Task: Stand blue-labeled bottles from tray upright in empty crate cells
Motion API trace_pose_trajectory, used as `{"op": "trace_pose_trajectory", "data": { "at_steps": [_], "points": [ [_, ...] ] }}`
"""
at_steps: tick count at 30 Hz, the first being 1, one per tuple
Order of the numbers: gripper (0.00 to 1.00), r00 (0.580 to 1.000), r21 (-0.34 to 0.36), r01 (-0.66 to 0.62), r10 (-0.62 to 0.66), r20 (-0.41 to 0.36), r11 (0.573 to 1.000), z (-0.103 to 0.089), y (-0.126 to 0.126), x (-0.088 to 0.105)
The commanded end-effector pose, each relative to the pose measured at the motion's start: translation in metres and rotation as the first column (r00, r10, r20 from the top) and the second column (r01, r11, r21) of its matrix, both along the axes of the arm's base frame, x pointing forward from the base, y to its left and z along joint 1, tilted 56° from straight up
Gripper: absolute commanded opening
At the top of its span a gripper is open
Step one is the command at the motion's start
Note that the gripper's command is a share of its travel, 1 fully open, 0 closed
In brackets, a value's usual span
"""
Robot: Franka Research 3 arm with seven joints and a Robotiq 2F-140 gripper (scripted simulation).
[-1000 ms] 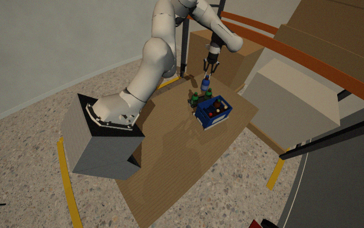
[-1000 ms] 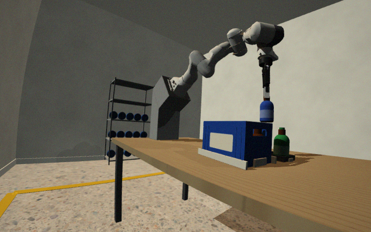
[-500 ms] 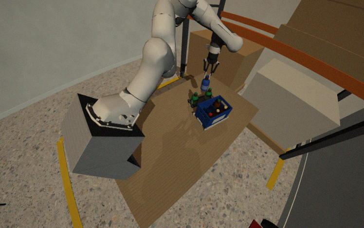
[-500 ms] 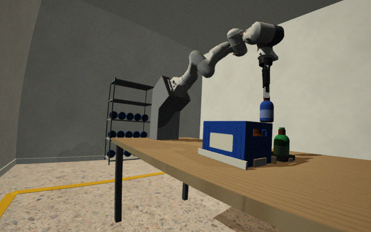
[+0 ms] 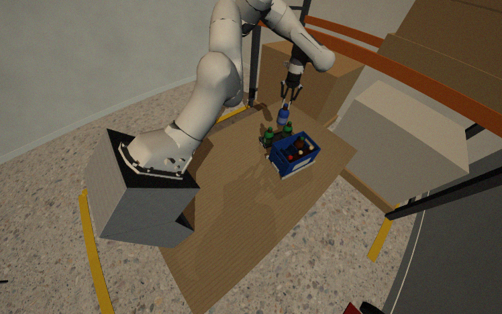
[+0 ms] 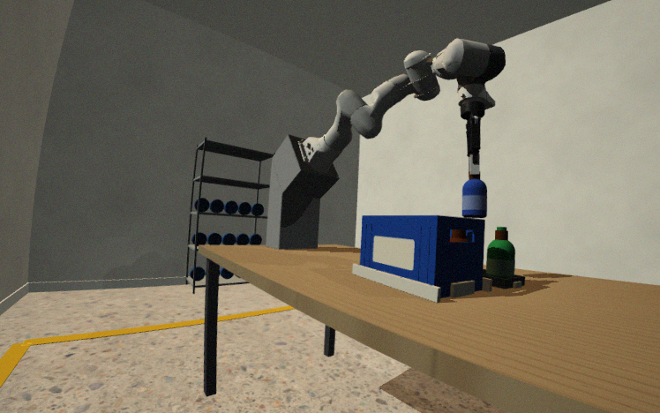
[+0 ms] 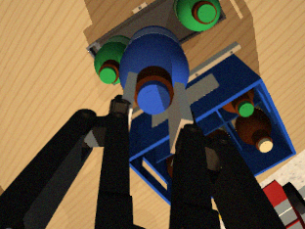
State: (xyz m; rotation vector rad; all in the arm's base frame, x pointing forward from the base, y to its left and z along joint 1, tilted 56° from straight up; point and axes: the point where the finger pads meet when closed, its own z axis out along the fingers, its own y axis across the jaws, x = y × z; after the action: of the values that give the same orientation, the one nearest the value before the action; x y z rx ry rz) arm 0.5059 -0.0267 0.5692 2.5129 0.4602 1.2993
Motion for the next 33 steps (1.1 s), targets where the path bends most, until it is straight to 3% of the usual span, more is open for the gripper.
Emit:
{"op": "trace_pose_trajectory", "data": {
  "at_steps": [1, 33],
  "points": [
    [0.00, 1.000, 0.002, 0.000, 0.000, 0.001, 1.000, 0.002, 0.001, -0.002],
    [0.00, 1.000, 0.002, 0.000, 0.000, 0.001, 1.000, -0.008, -0.010, -0.010]
  ]
}}
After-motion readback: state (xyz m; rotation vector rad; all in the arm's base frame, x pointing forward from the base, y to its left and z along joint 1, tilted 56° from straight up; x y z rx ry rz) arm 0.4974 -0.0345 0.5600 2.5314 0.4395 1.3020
